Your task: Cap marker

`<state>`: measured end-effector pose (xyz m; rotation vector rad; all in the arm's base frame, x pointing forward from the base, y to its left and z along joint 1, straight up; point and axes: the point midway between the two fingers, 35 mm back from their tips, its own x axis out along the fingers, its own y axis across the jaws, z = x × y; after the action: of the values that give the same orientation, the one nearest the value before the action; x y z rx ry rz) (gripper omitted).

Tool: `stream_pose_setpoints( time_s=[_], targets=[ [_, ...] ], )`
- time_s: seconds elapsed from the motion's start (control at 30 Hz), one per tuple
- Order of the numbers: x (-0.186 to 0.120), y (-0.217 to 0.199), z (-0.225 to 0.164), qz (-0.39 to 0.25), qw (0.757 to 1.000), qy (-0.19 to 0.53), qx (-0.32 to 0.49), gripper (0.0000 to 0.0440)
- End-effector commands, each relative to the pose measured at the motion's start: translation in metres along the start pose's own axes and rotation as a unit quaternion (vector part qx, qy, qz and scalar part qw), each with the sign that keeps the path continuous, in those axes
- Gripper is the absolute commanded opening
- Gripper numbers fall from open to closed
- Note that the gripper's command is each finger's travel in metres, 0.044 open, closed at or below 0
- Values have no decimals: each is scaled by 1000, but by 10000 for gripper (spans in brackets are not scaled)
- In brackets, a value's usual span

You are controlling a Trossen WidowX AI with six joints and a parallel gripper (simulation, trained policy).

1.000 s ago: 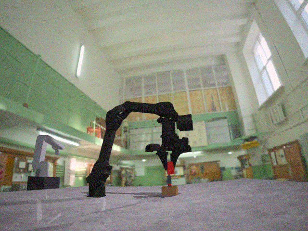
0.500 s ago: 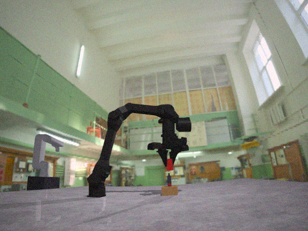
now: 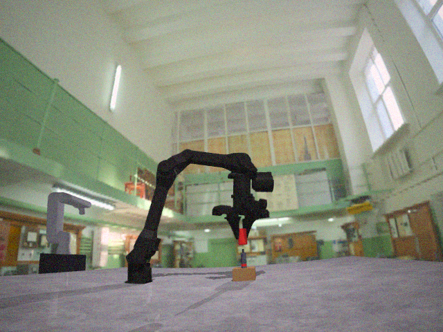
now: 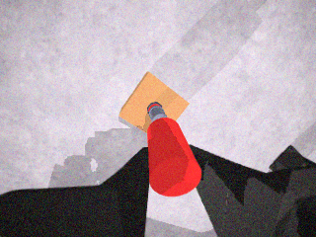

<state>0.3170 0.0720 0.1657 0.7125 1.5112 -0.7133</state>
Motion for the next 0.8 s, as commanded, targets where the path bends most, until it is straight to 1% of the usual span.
stream_pose_setpoints(
  time_s=[0.0, 0.33, 0.77],
  targets=[
    [8, 0, -1, -9, 1000, 6, 4, 0],
    [25, -2, 1, -20, 1000, 12, 8, 0],
    [60, -3, 3, -31, 999, 26, -10, 0]
  ],
)
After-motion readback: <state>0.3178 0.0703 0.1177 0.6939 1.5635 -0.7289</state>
